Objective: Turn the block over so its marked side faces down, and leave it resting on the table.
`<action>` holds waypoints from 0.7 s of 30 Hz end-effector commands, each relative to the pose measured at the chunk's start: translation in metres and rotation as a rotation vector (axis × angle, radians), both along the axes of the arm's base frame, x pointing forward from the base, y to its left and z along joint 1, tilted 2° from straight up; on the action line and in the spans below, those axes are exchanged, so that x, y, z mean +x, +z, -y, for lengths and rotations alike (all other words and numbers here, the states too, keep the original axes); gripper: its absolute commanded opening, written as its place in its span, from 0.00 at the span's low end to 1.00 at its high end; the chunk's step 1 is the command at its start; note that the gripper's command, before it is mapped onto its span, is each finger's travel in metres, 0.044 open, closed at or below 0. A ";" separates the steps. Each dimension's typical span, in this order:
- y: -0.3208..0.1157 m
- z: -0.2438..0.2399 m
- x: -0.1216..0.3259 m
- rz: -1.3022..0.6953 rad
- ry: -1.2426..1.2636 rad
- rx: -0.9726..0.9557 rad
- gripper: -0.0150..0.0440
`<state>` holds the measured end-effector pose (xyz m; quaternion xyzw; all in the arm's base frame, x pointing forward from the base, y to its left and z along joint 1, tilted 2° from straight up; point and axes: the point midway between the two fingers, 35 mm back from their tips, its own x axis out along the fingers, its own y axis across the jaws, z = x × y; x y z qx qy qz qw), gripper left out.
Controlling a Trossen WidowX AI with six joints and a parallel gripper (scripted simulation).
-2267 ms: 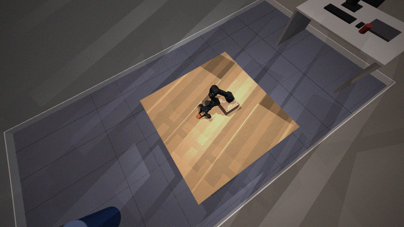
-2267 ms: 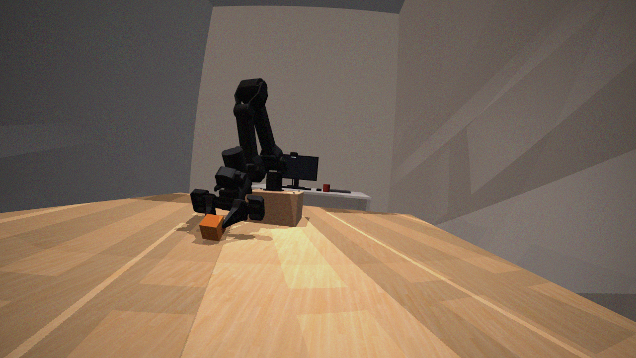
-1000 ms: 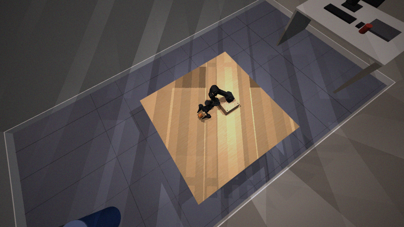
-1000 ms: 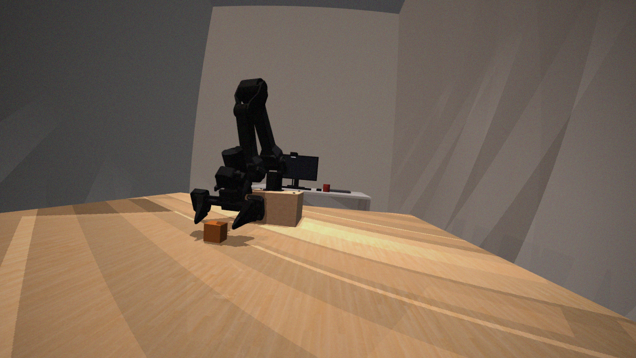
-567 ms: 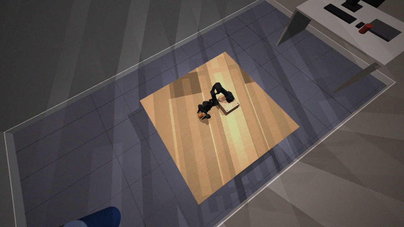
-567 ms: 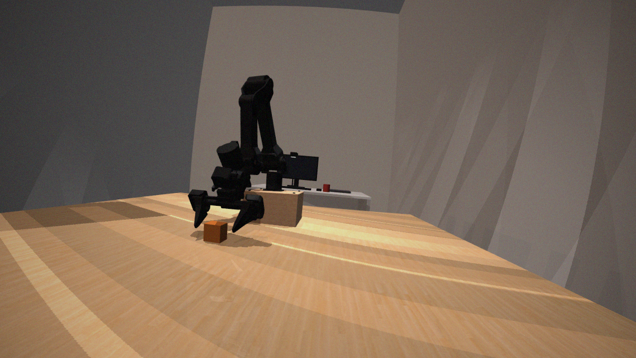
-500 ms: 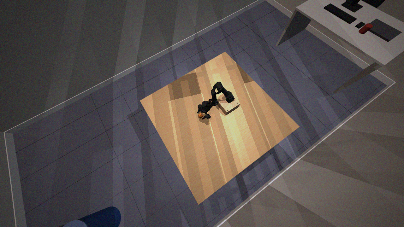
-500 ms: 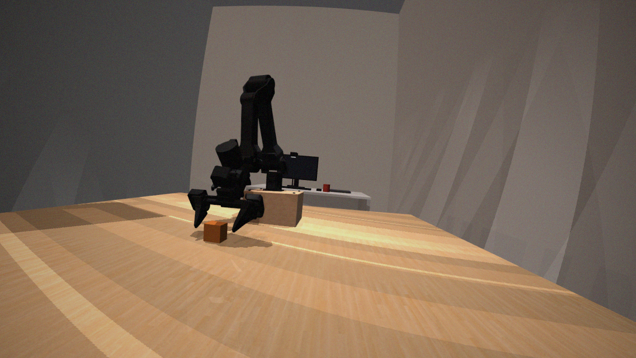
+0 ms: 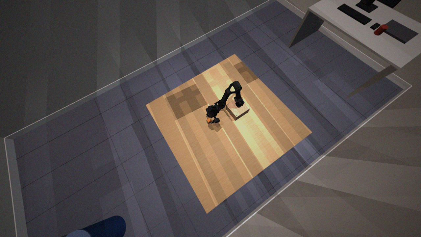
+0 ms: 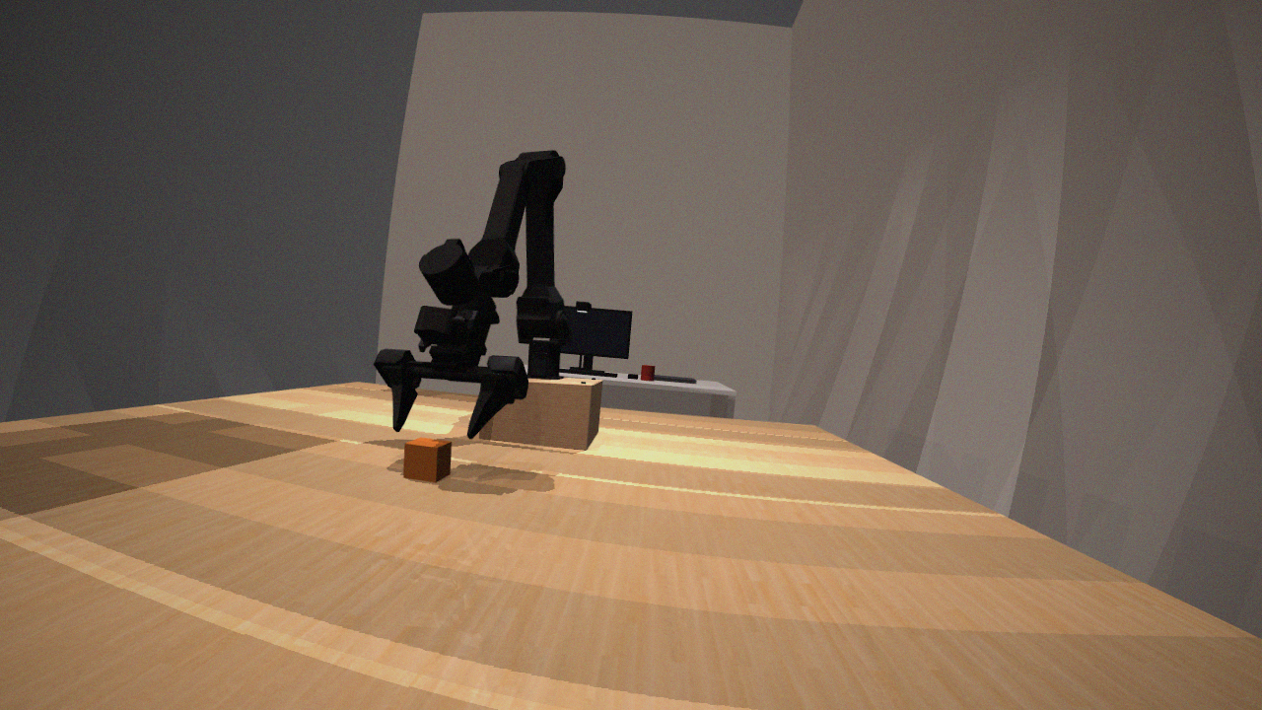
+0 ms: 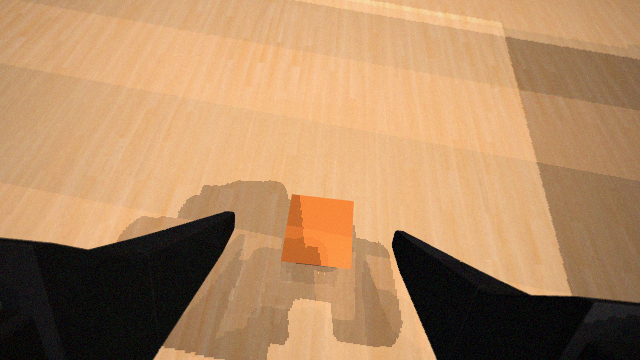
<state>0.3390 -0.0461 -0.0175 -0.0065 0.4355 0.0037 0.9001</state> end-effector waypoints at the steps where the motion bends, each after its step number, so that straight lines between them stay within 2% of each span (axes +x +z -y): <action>1: 0.045 -0.001 -0.016 -0.135 0.008 -0.034 1.00; 12: 0.046 0.000 -0.015 -0.140 0.008 -0.034 1.00; 21: 0.054 0.000 0.012 -0.425 -0.003 -0.029 1.00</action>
